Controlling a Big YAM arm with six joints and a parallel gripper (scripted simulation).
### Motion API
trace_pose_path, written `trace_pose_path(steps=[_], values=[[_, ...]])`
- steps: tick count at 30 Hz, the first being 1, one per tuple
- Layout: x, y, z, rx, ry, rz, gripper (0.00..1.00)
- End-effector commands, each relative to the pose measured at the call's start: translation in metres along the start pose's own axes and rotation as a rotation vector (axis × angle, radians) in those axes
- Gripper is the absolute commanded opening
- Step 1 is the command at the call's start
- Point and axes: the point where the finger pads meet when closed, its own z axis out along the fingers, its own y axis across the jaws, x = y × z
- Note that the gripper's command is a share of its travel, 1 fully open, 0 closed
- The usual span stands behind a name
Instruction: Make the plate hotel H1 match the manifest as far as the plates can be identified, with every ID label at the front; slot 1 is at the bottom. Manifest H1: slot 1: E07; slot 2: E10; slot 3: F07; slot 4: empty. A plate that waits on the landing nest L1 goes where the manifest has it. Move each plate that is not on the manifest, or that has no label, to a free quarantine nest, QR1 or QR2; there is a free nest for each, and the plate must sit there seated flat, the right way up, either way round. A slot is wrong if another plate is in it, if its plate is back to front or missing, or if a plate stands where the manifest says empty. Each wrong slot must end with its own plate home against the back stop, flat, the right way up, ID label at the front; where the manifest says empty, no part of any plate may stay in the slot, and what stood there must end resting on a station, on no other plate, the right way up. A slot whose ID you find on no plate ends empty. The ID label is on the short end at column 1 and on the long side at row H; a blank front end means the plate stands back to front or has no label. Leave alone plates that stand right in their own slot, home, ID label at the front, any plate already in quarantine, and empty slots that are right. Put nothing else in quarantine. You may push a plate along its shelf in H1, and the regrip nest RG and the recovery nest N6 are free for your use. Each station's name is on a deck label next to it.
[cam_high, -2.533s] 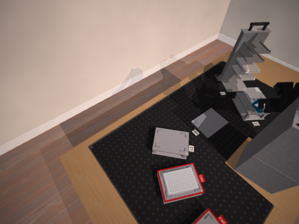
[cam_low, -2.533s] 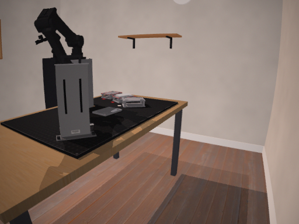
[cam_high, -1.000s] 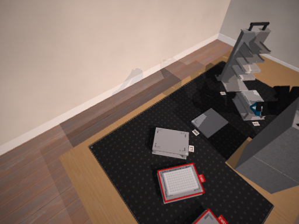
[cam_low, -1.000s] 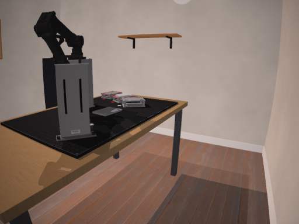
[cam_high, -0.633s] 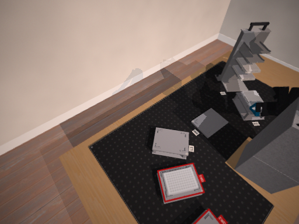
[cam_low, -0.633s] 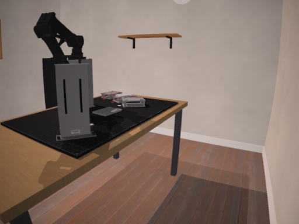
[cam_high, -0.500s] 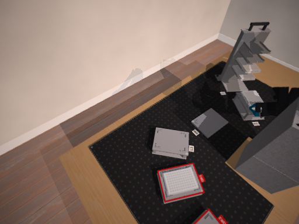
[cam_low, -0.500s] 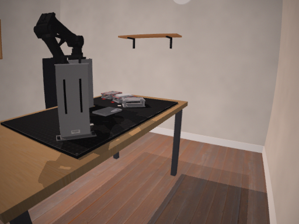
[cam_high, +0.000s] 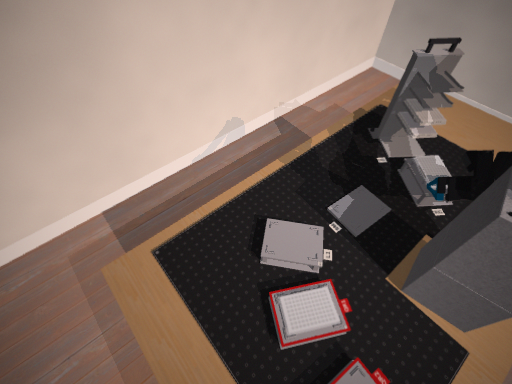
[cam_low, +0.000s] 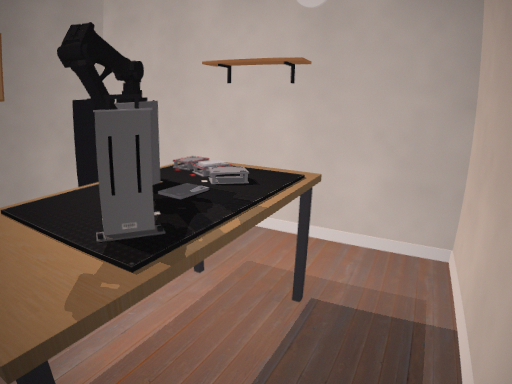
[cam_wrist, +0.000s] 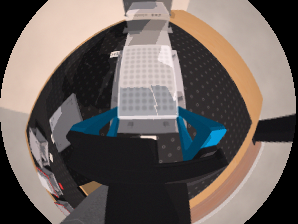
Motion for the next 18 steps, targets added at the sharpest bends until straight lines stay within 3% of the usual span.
trace_pose_path(steps=[1,2,16,17,18], values=[[-0.0008,0.0018,-0.0040,-0.004,-0.001,-0.001,0.86],[-0.0008,0.0018,-0.0040,-0.004,-0.001,-0.001,0.93],[-0.0008,0.0018,-0.0040,-0.004,-0.001,-0.001,0.93],[-0.0008,0.0018,-0.0040,-0.004,-0.001,-0.001,1.00],[-0.0008,0.0018,-0.0040,-0.004,-0.001,-0.001,1.00]])
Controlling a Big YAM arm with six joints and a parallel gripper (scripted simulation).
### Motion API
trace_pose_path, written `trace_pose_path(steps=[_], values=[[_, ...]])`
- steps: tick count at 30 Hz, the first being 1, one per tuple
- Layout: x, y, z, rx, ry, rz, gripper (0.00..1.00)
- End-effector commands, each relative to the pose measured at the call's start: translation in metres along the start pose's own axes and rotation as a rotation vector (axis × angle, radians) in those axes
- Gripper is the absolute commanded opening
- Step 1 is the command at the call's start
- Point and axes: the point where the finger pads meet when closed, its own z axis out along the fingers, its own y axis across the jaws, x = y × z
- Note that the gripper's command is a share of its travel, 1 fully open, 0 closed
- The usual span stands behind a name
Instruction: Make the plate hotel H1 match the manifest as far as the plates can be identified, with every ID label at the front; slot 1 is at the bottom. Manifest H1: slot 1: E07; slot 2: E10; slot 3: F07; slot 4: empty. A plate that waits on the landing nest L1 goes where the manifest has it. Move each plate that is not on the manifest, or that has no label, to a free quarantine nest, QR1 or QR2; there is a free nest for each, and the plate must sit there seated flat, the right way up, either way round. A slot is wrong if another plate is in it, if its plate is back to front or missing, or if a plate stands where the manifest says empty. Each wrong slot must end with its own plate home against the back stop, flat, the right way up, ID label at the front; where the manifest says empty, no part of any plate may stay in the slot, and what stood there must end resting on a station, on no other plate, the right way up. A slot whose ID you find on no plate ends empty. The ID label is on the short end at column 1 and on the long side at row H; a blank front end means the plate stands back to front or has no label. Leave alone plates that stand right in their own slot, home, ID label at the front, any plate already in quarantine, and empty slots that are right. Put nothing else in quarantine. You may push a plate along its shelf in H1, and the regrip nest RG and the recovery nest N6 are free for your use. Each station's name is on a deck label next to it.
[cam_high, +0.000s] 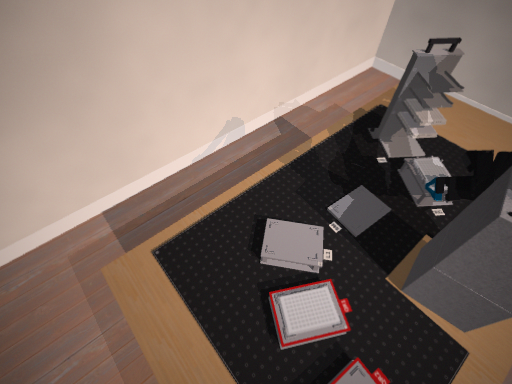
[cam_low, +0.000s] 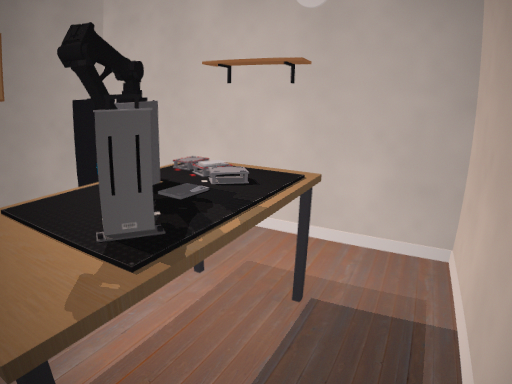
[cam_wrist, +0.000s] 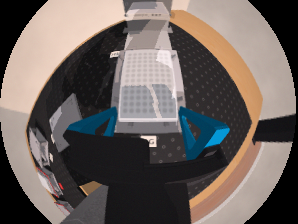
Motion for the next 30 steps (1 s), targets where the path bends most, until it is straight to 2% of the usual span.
trace_pose_path(steps=[1,13,14,16,30], values=[[-0.001,0.002,-0.004,-0.003,-0.001,-0.001,1.00],[-0.001,0.002,-0.004,-0.003,-0.001,-0.001,1.00],[-0.002,-0.003,0.001,0.004,-0.013,-0.011,1.00],[-0.007,0.000,-0.015,0.000,0.002,-0.003,1.00],[-0.016,0.002,-0.030,-0.005,0.012,0.002,1.00]])
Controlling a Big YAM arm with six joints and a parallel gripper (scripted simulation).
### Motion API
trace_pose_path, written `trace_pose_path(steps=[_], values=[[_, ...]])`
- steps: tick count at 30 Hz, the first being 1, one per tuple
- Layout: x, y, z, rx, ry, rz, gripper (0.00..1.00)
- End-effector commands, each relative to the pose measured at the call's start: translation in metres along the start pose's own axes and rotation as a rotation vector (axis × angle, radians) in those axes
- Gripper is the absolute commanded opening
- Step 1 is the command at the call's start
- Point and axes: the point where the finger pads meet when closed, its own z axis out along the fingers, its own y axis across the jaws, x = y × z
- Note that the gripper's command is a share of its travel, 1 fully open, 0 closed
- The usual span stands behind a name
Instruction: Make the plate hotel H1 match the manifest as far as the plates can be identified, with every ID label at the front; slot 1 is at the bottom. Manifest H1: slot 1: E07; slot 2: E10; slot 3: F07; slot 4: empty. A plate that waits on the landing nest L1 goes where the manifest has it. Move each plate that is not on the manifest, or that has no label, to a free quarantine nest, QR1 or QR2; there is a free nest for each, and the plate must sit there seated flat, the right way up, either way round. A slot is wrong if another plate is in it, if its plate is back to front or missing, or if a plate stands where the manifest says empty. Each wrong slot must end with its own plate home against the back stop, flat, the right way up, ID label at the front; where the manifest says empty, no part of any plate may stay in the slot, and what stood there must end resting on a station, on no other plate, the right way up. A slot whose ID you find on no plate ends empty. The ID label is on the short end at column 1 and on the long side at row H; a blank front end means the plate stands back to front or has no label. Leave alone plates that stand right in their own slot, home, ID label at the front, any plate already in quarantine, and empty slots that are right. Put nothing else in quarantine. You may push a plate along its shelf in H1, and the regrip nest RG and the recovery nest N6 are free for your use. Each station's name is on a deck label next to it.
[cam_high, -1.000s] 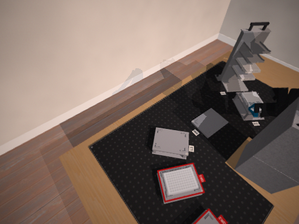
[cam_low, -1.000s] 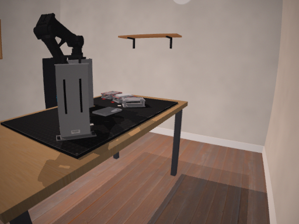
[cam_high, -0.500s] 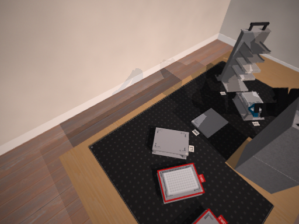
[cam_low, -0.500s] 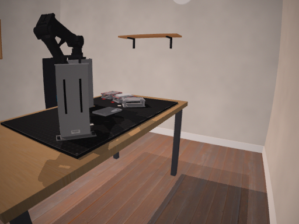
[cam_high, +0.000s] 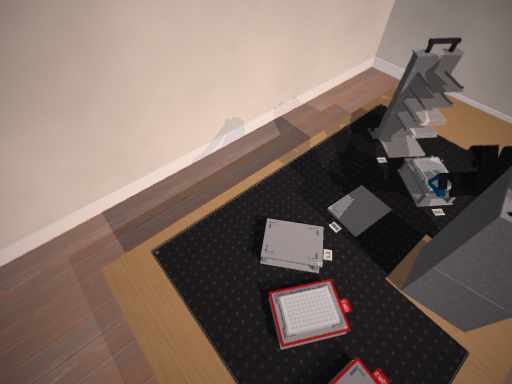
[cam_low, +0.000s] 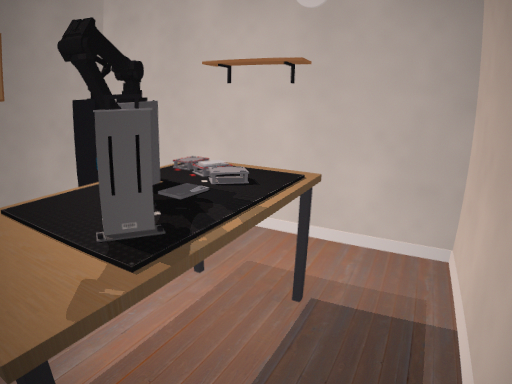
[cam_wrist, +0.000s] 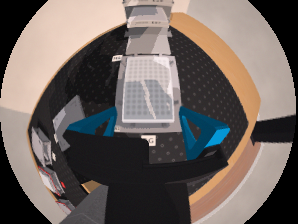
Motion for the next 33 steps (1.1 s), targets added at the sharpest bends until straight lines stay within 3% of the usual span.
trace_pose_path(steps=[1,33], values=[[-0.004,0.002,-0.019,-0.004,0.019,0.006,1.00],[-0.033,0.003,-0.055,-0.004,0.018,0.006,1.00]])
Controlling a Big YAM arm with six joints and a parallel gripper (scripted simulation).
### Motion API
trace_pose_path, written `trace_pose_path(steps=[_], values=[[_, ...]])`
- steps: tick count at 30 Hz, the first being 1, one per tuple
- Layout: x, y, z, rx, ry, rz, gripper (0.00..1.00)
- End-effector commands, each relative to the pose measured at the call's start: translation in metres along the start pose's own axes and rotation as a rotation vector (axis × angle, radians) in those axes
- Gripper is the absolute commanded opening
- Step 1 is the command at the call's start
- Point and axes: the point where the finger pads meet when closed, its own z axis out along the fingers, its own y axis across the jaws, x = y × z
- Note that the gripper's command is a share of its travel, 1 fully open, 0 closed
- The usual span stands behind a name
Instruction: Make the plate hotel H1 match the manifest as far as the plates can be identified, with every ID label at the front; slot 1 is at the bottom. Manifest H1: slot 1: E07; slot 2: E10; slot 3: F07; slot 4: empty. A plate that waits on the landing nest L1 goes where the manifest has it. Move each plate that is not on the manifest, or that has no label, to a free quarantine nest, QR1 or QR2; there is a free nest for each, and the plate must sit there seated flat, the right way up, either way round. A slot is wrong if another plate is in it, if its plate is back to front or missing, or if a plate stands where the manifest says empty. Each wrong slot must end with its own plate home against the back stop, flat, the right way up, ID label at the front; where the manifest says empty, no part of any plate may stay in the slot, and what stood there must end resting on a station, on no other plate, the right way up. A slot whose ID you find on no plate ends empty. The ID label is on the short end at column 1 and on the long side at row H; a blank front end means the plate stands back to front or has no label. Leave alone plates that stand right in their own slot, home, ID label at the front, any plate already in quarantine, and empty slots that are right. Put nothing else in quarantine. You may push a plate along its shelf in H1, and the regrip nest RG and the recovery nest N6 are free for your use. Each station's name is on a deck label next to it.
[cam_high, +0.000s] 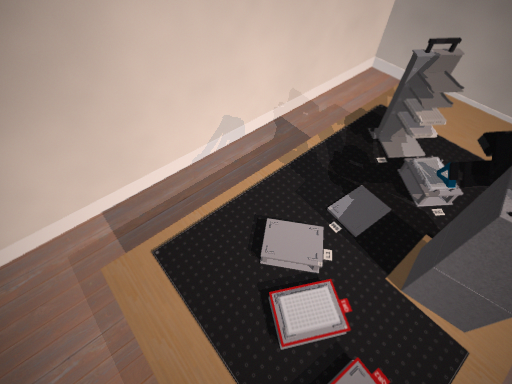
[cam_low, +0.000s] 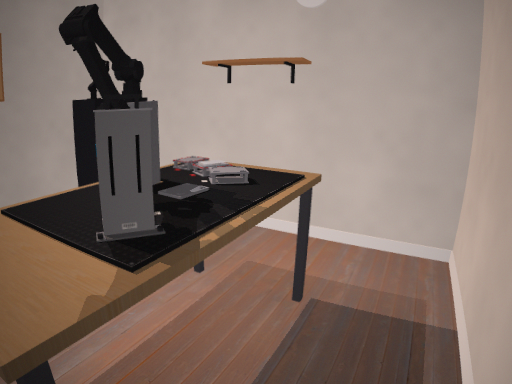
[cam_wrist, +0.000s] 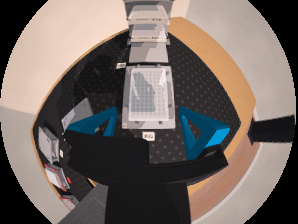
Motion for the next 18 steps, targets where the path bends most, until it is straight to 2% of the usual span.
trace_pose_path(steps=[1,18], values=[[-0.003,0.002,-0.020,-0.002,0.017,0.007,1.00],[-0.027,0.002,-0.044,0.000,0.015,0.007,1.00]])
